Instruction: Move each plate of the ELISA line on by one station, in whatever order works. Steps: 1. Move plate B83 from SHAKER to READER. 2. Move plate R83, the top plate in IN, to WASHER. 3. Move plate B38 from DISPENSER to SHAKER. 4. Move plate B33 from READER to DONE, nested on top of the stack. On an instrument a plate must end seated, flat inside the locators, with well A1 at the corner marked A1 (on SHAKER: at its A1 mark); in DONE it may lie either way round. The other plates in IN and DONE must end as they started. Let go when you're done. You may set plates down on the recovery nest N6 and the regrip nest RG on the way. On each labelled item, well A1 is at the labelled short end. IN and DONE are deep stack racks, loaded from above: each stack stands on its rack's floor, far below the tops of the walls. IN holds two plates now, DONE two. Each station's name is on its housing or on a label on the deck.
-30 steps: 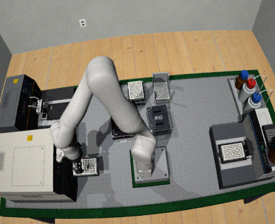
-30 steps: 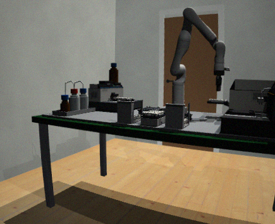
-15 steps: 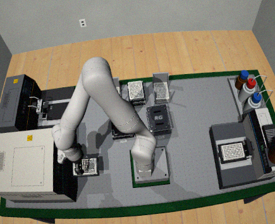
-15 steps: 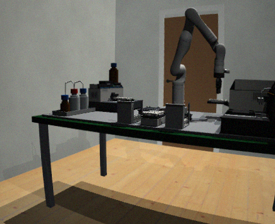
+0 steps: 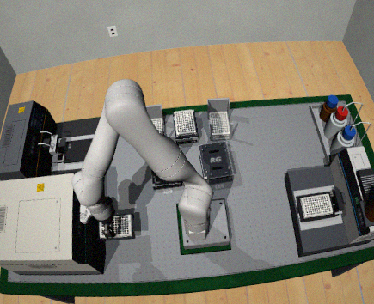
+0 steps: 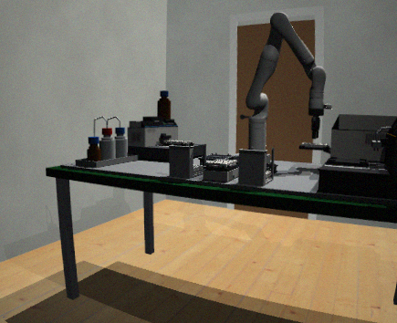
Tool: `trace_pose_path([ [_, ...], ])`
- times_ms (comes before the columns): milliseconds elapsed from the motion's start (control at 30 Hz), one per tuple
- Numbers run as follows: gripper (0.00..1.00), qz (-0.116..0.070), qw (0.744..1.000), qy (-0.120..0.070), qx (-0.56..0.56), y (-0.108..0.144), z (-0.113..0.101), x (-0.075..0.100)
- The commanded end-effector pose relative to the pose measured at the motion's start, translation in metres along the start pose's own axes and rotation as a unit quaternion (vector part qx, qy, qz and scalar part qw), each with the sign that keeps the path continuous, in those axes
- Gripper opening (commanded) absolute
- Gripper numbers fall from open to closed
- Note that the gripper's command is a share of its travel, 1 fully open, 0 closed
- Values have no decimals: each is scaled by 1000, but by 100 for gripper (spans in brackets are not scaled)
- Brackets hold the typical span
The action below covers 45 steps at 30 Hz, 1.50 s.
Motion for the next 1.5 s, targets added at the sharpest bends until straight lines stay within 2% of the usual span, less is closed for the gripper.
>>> trace_pose_path([
  [0,100,0,1000,1,0,0,0,-2],
  [567,100,0,1000,1,0,0,0,-1],
  [1100,100,0,1000,1,0,0,0,-20],
  [1467,100,0,1000,1,0,0,0,-20],
])
Point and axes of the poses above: the point where the finger pads meet when closed, its own x axis back along the fingers, its own y axis across the jaws, z = x × y, the point moved 3 cm from there along x, back along the fingers, and after that the axes turned 10 degrees about x, right-handed, at the moved point
